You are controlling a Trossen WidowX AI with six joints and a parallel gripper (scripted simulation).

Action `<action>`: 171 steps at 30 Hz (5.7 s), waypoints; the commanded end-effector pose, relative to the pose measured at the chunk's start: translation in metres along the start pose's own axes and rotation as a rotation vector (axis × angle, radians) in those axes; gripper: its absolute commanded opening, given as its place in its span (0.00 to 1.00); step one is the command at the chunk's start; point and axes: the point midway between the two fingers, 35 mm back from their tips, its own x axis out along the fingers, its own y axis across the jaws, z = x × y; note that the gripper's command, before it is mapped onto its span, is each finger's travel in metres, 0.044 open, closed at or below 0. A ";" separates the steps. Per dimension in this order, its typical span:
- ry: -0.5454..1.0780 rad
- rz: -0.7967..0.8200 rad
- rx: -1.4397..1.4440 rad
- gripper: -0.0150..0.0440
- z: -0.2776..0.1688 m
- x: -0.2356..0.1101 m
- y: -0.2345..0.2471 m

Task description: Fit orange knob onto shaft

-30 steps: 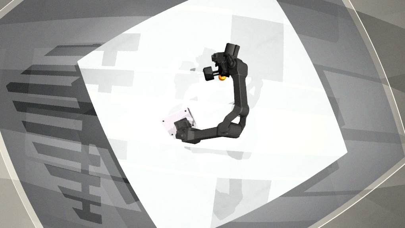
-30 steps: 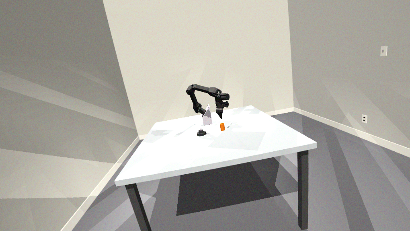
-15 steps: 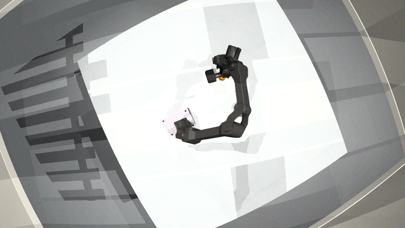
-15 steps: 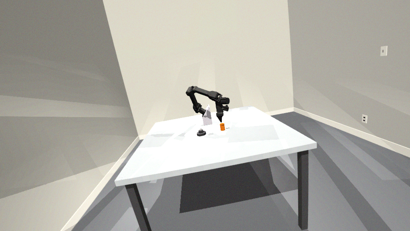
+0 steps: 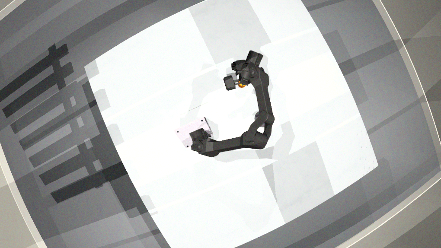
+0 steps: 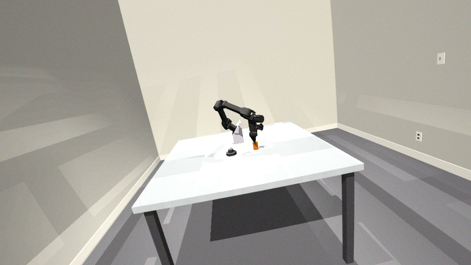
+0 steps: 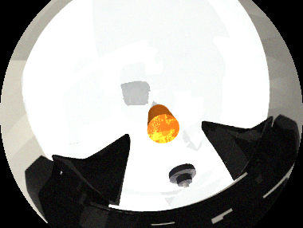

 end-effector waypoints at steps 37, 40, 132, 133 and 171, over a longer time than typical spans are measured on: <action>0.010 0.000 -0.008 0.87 -0.002 0.058 0.003; 0.010 0.000 -0.008 0.73 -0.002 0.058 0.003; -0.006 -0.989 -0.028 0.25 -0.031 -0.169 0.053; -0.006 -0.999 -0.027 0.25 -0.031 -0.168 0.053; -0.007 -1.034 -0.031 0.25 -0.029 -0.164 0.054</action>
